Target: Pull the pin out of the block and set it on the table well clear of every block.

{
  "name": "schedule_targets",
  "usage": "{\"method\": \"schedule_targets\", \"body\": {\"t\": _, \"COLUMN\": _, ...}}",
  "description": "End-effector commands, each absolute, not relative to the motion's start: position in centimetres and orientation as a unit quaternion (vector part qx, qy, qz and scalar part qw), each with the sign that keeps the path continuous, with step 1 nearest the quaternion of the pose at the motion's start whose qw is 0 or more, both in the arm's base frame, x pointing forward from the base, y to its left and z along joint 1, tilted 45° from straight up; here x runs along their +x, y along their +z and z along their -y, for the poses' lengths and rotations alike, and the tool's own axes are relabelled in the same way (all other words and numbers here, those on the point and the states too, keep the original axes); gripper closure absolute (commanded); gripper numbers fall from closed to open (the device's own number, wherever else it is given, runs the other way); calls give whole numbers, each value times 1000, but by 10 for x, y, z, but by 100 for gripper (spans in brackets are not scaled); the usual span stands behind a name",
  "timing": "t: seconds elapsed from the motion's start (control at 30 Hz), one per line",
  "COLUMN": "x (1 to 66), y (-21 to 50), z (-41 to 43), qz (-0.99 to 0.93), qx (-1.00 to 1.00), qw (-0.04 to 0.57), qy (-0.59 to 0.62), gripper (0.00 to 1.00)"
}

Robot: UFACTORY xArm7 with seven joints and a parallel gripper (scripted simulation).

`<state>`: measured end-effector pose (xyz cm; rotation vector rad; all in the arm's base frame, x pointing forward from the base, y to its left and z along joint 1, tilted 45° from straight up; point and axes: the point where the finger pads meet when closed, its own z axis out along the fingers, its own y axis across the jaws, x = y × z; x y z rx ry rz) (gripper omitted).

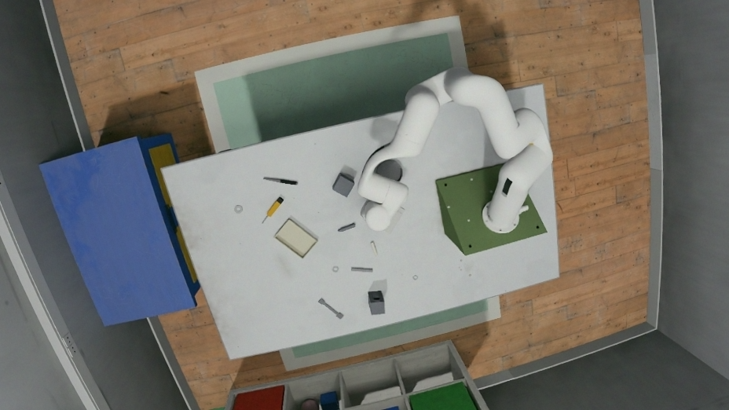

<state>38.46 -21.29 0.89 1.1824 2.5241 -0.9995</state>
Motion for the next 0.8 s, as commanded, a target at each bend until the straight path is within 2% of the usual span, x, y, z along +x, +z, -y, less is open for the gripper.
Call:
{"method": "schedule_targets", "body": {"t": 0.0, "x": 387, "y": 10, "z": 211, "qz": -850, "qx": 396, "qw": 93, "qy": -335, "gripper": 100}}
{"method": "schedule_targets", "body": {"t": 0.77, "x": 386, "y": 2, "z": 217, "qz": -850, "qx": 396, "qw": 93, "qy": -335, "gripper": 100}}
